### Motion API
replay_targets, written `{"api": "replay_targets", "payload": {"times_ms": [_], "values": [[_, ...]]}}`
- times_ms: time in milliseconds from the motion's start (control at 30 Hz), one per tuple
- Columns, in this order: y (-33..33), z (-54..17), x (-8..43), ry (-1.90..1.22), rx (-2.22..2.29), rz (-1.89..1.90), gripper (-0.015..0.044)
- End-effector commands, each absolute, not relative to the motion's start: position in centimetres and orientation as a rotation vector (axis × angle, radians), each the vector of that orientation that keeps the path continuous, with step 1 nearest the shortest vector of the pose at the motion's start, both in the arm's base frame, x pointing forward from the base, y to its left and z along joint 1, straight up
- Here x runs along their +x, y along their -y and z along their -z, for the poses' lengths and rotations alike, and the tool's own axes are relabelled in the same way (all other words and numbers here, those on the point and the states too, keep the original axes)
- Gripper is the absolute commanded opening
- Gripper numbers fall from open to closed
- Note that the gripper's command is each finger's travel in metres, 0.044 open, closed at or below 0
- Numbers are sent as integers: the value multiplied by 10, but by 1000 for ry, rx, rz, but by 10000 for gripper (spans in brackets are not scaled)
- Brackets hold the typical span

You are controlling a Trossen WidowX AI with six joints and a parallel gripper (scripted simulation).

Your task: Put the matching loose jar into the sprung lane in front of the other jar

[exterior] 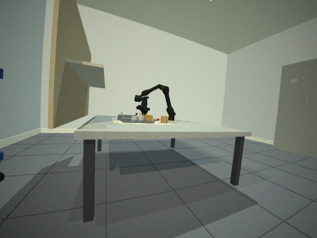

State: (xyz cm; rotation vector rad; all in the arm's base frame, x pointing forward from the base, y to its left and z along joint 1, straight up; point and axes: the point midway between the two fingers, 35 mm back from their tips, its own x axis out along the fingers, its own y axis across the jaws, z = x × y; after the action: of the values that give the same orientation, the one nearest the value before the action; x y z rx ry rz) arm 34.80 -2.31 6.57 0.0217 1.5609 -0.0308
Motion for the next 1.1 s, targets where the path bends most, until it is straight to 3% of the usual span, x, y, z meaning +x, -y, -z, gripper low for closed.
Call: {"api": "replay_targets", "payload": {"times_ms": [0, 1067], "values": [[23, -64, 353, -1541, 24, 34, 0], [23, -56, 351, -1541, 24, 34, 0]]}}
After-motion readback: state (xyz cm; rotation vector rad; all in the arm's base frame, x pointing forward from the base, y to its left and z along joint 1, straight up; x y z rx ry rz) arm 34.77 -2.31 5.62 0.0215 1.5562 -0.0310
